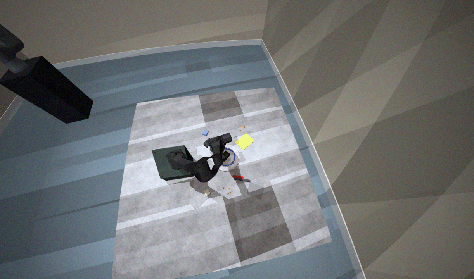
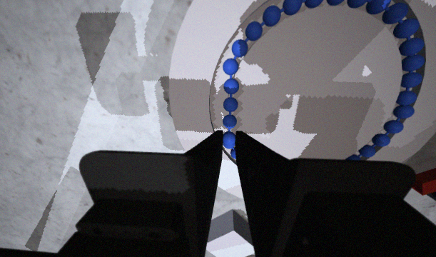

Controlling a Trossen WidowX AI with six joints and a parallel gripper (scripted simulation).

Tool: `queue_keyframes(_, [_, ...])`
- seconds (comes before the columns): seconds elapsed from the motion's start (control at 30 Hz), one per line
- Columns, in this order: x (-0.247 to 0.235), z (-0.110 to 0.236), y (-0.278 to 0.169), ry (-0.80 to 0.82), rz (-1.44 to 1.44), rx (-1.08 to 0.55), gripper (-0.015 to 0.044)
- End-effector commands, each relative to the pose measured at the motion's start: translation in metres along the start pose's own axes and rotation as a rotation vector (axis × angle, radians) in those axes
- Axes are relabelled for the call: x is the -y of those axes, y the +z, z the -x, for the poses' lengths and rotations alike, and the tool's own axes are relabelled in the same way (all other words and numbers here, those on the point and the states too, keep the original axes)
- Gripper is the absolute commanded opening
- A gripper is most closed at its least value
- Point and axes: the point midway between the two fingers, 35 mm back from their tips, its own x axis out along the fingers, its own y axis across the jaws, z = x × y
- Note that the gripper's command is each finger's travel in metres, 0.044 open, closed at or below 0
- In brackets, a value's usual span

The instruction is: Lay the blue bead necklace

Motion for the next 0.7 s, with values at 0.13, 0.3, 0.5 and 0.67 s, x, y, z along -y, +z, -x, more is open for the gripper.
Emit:
queue_keyframes(0.13, [-0.0050,0.0014,-0.0005,-0.003,-0.003,0.001,0.0000])
queue_keyframes(0.3, [-0.0050,-0.0055,-0.0006,-0.004,-0.003,0.001,0.0000])
queue_keyframes(0.5, [-0.0035,-0.0037,0.0004,-0.004,-0.011,0.007,0.0079])
queue_keyframes(0.67, [-0.0035,-0.0037,0.0004,-0.004,-0.011,0.007,0.0210])
